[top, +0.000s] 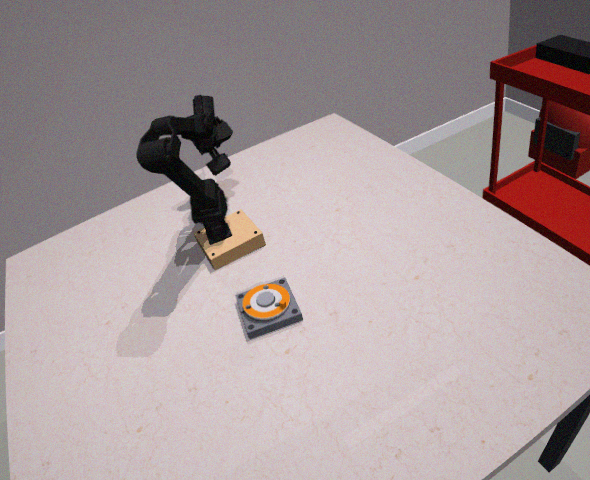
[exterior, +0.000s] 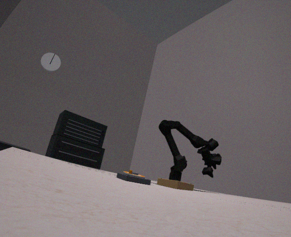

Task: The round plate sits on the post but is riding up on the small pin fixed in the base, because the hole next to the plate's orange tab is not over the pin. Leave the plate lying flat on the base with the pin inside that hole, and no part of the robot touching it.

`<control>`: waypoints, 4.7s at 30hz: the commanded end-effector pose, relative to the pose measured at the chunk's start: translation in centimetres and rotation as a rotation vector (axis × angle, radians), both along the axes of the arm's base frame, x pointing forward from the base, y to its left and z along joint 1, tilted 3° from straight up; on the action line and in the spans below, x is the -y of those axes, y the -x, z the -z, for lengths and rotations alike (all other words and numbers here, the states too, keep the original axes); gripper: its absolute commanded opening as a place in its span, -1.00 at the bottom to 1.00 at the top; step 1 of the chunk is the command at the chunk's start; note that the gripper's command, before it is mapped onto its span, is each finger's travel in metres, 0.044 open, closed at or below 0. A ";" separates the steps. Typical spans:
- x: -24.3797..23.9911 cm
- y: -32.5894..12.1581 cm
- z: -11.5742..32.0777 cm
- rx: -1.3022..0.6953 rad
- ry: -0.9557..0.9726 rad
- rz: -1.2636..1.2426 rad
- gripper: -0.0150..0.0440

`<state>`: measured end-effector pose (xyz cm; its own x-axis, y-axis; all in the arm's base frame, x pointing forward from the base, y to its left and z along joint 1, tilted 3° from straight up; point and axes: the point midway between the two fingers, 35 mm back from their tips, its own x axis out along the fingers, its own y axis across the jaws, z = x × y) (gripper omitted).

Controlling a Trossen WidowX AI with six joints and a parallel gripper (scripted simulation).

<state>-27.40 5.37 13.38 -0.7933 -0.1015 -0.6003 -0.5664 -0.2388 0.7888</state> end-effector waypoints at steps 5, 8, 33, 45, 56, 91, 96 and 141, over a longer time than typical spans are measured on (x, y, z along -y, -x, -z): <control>-5.4 -1.0 0.2 0.063 -0.040 0.156 0.42; -9.9 -2.7 0.4 0.124 -0.065 0.286 0.15; -26.1 -28.3 2.1 0.549 0.029 1.029 -0.49; -22.3 -44.5 3.5 0.690 0.284 1.400 -0.49; -12.4 -56.1 4.4 0.809 0.521 1.513 -0.49; -3.3 -60.6 10.1 0.797 0.726 1.563 -0.49; -2.9 -61.3 10.1 0.798 0.726 1.564 -0.49; -1.1 -62.4 10.1 0.801 0.727 1.564 -0.49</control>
<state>34.77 7.03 3.39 -0.0056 -0.0256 -0.9997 -0.1520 0.9881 -0.0244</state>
